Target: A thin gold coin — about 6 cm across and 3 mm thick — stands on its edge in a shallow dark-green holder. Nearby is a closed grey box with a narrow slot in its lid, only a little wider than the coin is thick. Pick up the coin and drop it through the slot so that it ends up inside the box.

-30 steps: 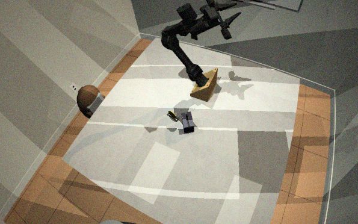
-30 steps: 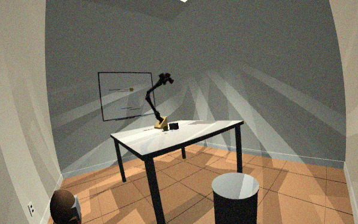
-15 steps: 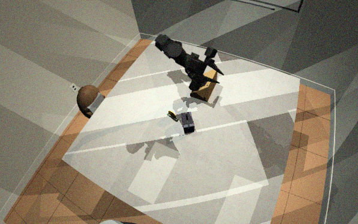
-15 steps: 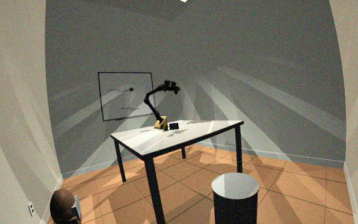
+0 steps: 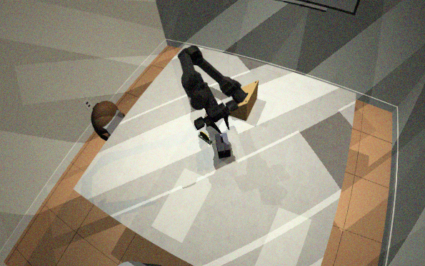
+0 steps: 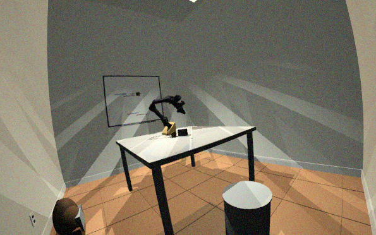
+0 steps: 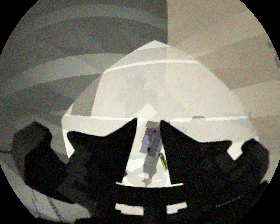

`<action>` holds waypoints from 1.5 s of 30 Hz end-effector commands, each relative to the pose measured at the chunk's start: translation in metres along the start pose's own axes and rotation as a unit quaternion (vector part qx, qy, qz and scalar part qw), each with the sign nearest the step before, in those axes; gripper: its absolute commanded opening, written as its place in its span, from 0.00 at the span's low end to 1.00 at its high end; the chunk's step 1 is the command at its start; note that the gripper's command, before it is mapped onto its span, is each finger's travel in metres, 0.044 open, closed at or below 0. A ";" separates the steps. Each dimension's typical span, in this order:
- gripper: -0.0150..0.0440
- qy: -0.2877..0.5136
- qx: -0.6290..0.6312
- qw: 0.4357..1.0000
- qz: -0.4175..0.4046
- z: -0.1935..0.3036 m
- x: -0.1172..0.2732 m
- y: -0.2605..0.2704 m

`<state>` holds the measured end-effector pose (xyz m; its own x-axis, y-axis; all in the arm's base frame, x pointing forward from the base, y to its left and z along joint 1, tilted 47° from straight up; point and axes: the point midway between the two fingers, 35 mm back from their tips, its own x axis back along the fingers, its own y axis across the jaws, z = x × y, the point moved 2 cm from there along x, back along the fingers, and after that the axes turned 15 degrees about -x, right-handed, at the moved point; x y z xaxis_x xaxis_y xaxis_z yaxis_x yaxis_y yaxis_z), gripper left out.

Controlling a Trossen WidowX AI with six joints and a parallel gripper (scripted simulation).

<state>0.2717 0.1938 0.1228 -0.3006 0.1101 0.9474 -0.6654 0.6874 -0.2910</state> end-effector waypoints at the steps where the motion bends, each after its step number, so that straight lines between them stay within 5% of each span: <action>1: 0.53 0.093 0.072 0.991 0.063 0.045 -0.010 -0.037; 10: 0.53 0.312 0.251 0.908 0.119 0.125 -0.007 -0.109; 45: 0.53 0.315 0.255 0.906 0.119 0.165 -0.057 -0.135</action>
<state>0.2665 -0.0199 0.0908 -0.1386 0.7068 0.6937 -0.9072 0.1904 -0.3752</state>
